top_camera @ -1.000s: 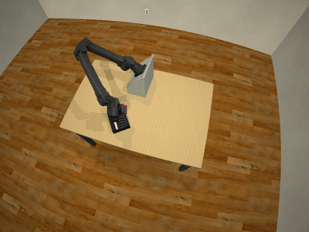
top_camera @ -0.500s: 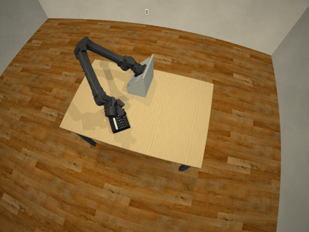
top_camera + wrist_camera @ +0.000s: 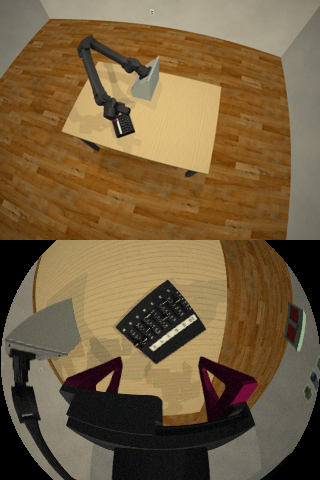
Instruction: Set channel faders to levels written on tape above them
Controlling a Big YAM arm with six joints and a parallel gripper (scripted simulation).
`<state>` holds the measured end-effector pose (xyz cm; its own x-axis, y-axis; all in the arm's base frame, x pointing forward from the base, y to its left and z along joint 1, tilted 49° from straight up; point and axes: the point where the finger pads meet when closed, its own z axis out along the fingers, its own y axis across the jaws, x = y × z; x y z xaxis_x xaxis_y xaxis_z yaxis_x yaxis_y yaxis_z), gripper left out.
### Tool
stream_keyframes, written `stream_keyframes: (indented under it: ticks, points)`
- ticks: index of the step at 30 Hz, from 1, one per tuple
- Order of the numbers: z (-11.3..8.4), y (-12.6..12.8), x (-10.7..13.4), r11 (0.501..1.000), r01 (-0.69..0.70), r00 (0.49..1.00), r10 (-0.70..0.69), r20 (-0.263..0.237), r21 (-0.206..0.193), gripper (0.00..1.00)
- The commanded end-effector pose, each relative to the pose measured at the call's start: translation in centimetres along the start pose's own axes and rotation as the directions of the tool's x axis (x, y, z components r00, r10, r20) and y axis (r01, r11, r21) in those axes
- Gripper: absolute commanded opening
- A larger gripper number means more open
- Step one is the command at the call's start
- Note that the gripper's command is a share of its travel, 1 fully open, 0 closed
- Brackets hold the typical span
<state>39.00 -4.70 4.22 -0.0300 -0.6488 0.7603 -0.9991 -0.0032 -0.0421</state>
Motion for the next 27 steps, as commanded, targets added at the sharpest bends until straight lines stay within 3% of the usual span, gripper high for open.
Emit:
stream_keyframes:
  ticks: [1, 8, 14, 19, 21, 22, 27]
  points:
    - [0.2, 0.0, -0.5, 0.999, 0.055, 0.998, -0.055, 0.01, 0.003, 1.0]
    - [0.1, -1.4, -0.2, 0.999, -0.045, 0.999, 0.045, 0.014, 0.013, 1.0]
    - [0.8, -2.2, -0.7, 0.96, -0.28, 0.96, 0.28, 0.018, 0.014, 1.0]
    - [2.0, -2.5, -1.6, 0.845, -0.534, 0.845, 0.534, 0.018, 0.01, 1.0]
    - [2.0, -2.5, -1.6, 0.845, -0.534, 0.845, 0.534, 0.018, 0.01, 1.0]
    - [2.1, -2.3, -1.9, 0.778, -0.628, 0.778, 0.628, 0.01, 0.003, 1.0]
    - [4.0, -2.9, -3.1, 0.618, -0.786, 0.618, 0.786, 0.024, 0.008, 1.0]
